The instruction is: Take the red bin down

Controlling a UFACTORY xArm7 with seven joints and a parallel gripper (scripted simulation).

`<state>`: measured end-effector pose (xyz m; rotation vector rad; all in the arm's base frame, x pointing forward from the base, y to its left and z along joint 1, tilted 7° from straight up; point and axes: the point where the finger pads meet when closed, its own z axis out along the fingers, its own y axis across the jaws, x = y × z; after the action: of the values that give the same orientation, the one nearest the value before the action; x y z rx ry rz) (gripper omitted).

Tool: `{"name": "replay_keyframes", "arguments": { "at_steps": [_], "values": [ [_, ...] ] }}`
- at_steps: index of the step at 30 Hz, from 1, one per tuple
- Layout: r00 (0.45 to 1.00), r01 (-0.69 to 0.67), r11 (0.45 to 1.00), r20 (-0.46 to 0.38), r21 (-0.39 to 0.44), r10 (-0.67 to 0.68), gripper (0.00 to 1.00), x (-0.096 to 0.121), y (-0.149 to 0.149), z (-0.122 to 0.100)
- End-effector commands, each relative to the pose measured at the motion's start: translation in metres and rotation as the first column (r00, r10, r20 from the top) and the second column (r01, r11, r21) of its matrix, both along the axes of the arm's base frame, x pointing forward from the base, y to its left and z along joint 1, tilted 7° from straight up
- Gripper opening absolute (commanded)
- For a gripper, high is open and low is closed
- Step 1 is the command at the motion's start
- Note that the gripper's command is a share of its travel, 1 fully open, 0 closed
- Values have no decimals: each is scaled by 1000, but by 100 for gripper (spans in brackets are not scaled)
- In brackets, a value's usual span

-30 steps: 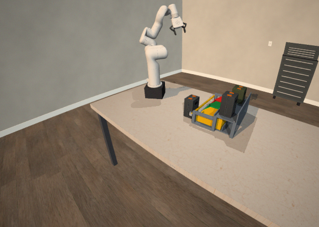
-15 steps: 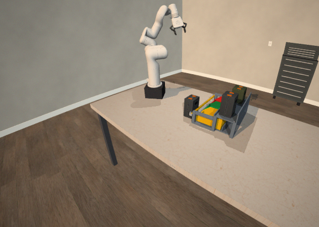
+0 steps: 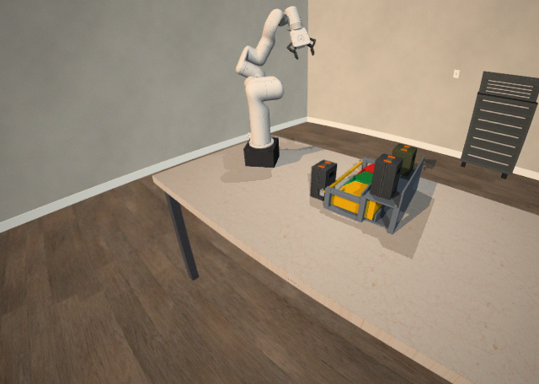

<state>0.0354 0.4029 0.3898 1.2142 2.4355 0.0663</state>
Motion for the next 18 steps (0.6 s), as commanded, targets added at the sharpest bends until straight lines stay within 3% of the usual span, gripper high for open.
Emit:
{"name": "replay_keyframes", "arguments": {
  "at_steps": [1,18],
  "values": [
    [1000,0,1000,1,3,0,100,1,-1,1],
    [1000,0,1000,1,3,0,100,2,-3,2]
  ]
}}
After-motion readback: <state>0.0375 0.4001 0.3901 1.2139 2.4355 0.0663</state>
